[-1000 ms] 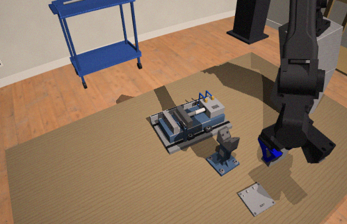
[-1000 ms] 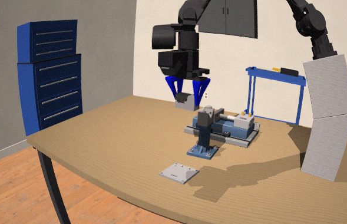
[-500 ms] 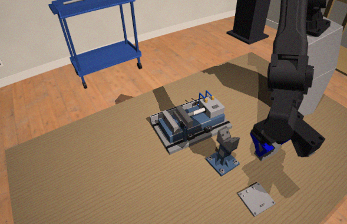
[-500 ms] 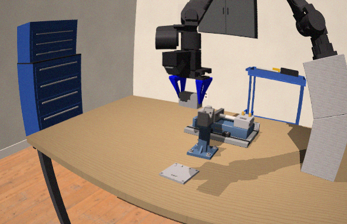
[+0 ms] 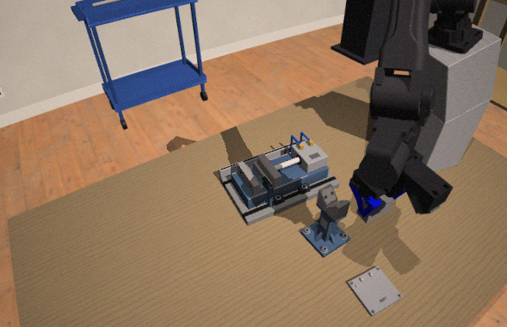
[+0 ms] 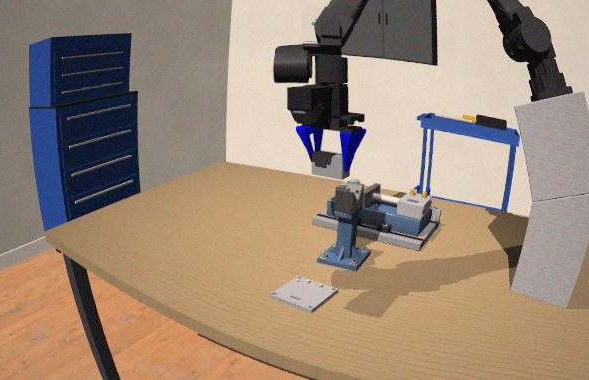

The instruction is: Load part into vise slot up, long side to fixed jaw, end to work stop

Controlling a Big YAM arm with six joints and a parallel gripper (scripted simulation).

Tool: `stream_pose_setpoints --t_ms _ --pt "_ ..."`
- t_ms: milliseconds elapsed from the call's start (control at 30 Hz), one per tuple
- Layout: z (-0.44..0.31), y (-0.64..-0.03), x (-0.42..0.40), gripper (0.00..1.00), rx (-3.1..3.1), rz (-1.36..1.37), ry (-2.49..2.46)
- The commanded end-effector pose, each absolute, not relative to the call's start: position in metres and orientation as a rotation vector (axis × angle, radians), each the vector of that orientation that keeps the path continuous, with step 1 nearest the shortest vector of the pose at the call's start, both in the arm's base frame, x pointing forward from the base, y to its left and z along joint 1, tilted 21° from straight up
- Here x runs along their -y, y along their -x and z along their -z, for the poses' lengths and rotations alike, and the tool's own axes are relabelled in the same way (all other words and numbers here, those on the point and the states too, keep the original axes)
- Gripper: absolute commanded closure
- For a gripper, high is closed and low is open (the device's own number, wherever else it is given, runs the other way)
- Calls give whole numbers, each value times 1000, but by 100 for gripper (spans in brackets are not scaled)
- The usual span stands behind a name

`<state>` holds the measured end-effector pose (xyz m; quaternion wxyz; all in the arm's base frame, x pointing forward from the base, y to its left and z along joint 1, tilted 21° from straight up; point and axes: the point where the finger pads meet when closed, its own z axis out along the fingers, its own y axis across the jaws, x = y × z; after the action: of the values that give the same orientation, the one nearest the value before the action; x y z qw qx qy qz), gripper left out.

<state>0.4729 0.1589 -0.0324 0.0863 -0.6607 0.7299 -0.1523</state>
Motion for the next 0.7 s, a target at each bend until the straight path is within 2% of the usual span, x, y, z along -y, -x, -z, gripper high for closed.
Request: stream_pose_setpoints --t_ms 0,667 --pt "13 -483 -146 100 -2123 475 1955" --pt "8 -477 -89 100 -2083 491 2006"
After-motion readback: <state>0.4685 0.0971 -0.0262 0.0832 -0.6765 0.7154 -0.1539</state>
